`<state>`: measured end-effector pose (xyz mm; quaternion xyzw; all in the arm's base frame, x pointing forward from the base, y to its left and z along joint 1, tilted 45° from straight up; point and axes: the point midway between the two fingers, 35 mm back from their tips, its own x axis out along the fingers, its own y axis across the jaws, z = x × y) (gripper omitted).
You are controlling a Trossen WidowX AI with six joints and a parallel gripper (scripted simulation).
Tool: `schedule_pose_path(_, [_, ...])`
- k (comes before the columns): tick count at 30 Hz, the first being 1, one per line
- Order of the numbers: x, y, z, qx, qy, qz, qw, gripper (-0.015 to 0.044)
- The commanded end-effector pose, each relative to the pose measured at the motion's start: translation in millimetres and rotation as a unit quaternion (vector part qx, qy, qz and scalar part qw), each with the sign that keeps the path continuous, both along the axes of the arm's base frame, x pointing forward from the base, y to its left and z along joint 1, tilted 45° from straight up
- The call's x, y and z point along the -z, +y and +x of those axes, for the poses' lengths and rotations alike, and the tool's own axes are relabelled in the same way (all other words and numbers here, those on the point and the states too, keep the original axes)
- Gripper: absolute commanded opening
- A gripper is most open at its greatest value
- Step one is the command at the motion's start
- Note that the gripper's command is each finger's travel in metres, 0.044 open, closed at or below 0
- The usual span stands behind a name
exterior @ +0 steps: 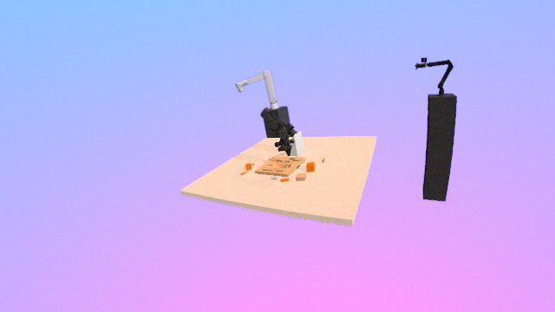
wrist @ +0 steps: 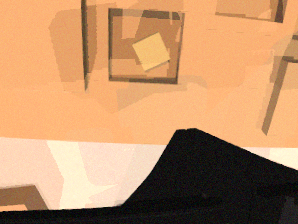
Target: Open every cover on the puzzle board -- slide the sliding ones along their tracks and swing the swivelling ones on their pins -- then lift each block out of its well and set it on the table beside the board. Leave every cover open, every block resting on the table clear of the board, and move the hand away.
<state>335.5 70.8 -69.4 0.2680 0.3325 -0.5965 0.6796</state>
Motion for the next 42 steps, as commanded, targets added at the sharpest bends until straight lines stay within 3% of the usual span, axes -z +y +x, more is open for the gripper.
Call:
schedule_pose_path(1, [-12.9,-16.2,9.1,0.048,-0.040,-0.001,0.998,0.0000])
schedule_pose_path(8, [-34.0,-40.1,21.1,0.116,-0.101,0.001,0.988,0.0000])
schedule_pose_path(20, [-74.7,-88.4,33.8,-0.044,0.032,-0.028,0.998,0.0000])
schedule_pose_path(31, [-114.6,-137.4,35.1,-0.187,0.167,-0.060,0.966,0.0000])
schedule_pose_path(42, [-113.5,-143.4,35.1,-0.196,0.175,-0.062,0.963,0.0000])
